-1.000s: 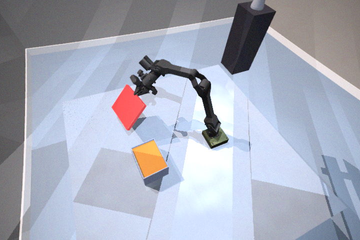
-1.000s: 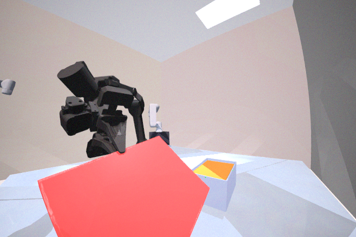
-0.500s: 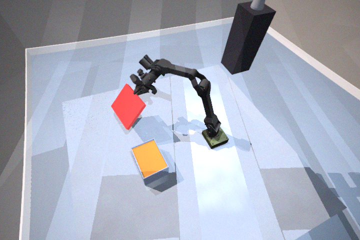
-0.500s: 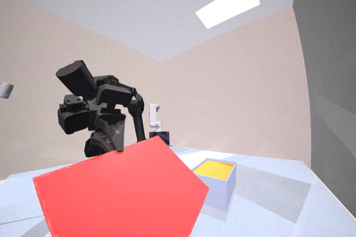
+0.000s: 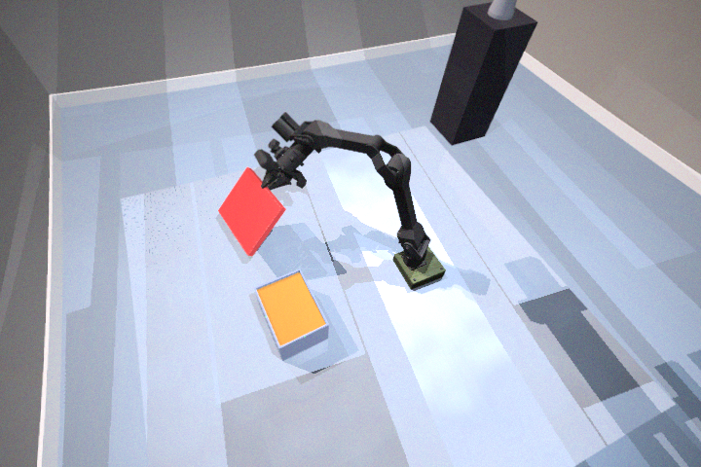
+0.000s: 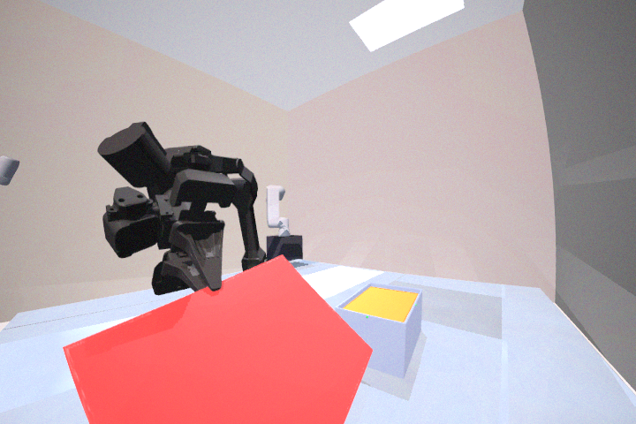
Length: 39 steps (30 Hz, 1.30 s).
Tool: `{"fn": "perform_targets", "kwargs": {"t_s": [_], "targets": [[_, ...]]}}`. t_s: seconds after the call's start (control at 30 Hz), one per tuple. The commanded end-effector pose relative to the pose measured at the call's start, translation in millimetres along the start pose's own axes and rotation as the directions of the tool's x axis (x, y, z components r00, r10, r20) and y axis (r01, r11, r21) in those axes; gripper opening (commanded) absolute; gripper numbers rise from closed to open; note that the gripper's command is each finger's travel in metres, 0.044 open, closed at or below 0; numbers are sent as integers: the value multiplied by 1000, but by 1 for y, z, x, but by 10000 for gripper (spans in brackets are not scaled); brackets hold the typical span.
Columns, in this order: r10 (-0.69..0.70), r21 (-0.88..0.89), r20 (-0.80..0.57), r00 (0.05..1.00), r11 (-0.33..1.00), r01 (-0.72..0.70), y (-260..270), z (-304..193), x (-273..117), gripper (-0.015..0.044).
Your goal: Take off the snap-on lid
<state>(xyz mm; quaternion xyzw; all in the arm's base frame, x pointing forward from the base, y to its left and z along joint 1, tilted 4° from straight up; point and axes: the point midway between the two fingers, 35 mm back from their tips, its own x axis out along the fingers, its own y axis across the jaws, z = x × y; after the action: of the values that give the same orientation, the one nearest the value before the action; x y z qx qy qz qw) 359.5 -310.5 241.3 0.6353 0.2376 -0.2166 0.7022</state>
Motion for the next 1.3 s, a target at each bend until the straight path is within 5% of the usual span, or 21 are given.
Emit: {"fn": "perform_targets", "kwargs": {"t_s": [0.0, 1.27], "targets": [[13, -10, -3, 1000, 1000, -13, 0, -1, 1, 0], [13, -10, -3, 1000, 1000, -13, -23, -1, 21, 0]]}}
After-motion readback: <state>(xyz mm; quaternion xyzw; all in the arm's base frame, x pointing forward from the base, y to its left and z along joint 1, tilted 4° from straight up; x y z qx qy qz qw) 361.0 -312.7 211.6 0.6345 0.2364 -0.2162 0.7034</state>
